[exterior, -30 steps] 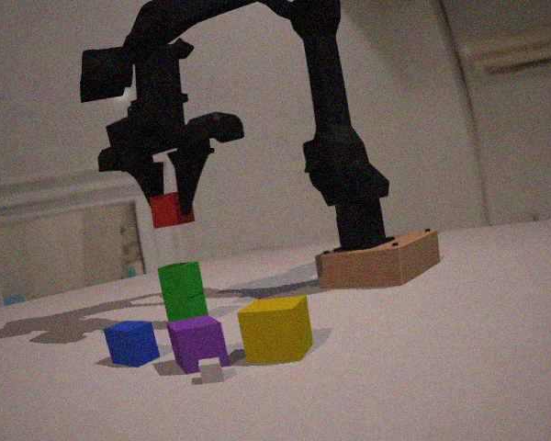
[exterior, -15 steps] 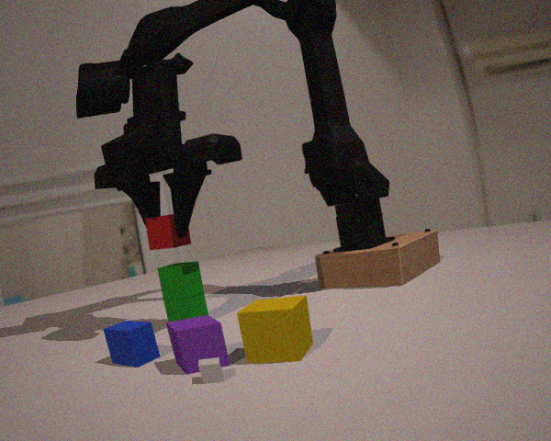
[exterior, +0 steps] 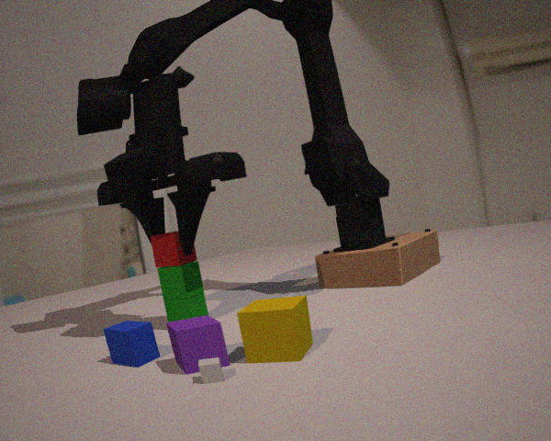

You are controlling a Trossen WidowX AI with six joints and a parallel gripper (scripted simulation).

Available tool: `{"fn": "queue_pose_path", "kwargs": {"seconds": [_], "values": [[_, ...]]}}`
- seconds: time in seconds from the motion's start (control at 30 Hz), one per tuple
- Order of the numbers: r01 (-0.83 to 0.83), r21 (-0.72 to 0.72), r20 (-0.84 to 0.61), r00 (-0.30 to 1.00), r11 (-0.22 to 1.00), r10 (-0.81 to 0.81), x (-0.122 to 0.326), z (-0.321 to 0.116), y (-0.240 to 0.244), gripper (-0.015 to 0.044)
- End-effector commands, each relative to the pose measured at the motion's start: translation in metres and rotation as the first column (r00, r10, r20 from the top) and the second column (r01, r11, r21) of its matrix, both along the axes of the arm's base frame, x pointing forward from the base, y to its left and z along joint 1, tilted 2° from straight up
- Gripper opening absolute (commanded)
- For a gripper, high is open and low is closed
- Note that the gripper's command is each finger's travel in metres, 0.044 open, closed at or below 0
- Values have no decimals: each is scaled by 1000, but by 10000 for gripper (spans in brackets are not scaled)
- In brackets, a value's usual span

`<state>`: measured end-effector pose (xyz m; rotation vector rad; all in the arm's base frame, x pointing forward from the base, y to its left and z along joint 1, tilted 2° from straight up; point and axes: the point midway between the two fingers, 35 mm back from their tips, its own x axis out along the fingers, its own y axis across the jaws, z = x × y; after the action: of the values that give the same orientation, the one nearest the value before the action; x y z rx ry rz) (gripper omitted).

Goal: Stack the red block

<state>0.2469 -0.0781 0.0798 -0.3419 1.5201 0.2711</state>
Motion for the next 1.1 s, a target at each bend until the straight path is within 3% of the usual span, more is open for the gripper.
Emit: {"fn": "queue_pose_path", "kwargs": {"seconds": [0.0,0.93,1.07], "values": [[3,0,-5,1000,1000,-3,-1,-2,0,0],[3,0,-5,1000,1000,-3,-1,4,0,0],[0,3,-9,1000,1000,0,-2,-1,1,105]]}}
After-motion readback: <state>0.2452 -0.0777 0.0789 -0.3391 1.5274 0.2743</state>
